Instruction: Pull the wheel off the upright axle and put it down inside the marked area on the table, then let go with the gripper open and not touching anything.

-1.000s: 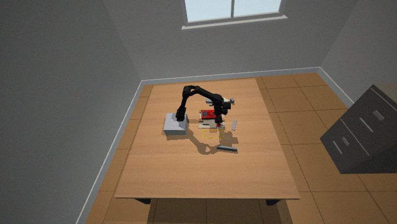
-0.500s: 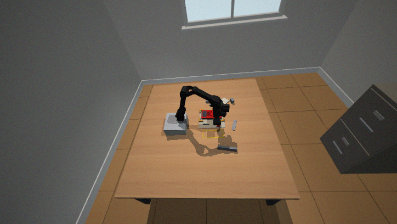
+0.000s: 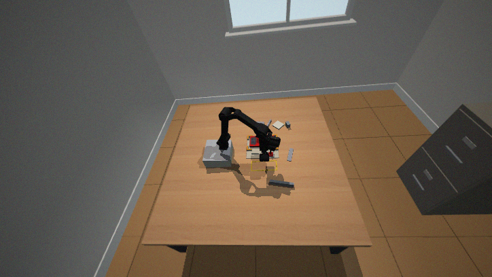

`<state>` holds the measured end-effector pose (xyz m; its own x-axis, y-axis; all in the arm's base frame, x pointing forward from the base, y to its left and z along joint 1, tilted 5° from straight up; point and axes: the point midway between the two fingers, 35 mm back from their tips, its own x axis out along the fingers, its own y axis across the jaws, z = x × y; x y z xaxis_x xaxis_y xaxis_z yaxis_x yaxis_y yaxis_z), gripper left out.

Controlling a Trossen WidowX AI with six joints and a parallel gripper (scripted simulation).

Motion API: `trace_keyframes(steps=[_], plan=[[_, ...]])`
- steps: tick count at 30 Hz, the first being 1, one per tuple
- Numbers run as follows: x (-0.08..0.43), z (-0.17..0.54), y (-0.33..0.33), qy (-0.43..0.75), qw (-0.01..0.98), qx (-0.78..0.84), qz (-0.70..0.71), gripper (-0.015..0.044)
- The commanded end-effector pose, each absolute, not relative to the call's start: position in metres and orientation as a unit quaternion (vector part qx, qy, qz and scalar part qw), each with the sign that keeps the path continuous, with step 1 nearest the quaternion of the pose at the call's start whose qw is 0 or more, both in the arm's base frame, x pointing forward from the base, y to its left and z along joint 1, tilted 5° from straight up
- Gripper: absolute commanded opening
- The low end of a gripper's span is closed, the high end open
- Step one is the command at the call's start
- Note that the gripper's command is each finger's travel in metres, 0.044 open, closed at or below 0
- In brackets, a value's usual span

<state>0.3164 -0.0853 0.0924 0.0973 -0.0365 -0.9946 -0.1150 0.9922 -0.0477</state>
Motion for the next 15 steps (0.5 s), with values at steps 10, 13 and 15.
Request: trace_keyframes(steps=[10,13,15], plan=[[0.313,0.074,-0.095,0.669,0.741,-0.057,0.029,0.0],[0.315,0.068,-0.095,0.669,0.741,-0.057,0.029,0.0],[0.317,0.058,-0.096,0.669,0.741,-0.057,0.029,0.0]])
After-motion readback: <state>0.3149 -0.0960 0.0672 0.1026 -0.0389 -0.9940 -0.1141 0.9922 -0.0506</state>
